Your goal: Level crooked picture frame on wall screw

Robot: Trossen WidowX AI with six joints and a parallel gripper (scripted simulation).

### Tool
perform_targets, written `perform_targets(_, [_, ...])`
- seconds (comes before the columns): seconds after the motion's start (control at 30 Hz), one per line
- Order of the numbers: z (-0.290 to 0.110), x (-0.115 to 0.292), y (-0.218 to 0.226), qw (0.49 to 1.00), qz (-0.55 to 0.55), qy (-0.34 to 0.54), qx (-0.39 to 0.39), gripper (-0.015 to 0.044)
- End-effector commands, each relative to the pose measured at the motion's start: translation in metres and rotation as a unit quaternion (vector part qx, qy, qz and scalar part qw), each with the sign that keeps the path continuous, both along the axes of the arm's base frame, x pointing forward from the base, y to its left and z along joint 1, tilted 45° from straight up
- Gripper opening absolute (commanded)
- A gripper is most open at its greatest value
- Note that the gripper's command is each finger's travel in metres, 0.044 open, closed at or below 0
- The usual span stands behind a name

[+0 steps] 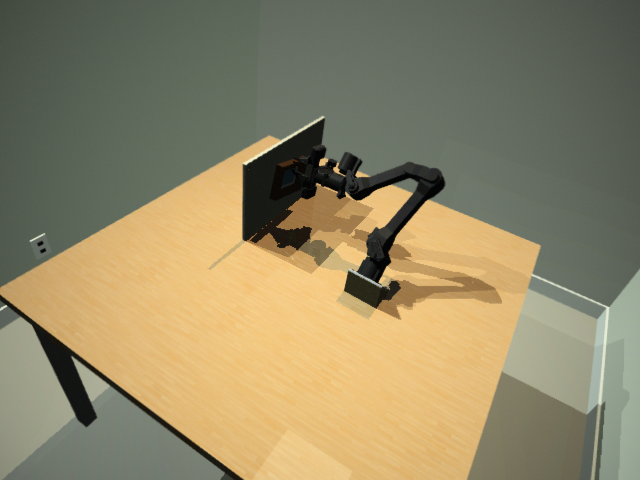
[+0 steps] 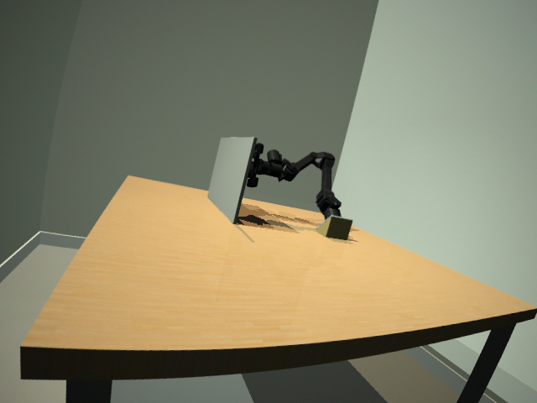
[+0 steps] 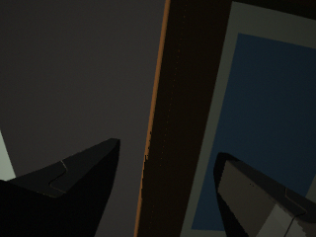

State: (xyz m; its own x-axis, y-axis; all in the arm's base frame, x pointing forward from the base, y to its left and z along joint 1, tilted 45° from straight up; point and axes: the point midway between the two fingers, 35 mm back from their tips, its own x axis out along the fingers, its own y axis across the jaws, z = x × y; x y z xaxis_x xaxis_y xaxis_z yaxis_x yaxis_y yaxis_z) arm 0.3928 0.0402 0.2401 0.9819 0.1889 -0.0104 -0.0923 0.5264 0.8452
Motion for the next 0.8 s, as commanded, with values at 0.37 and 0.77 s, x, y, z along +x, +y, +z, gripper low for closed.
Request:
perform_targets(0.37, [-0.0001, 0.0007, -0.0006, 1.000, -0.002, -0.001, -0.002, 0.0000])
perform_targets(0.77, [0.0010, 0.0002, 0.0005, 1.000, -0.002, -0.001, -0.002, 0.0000])
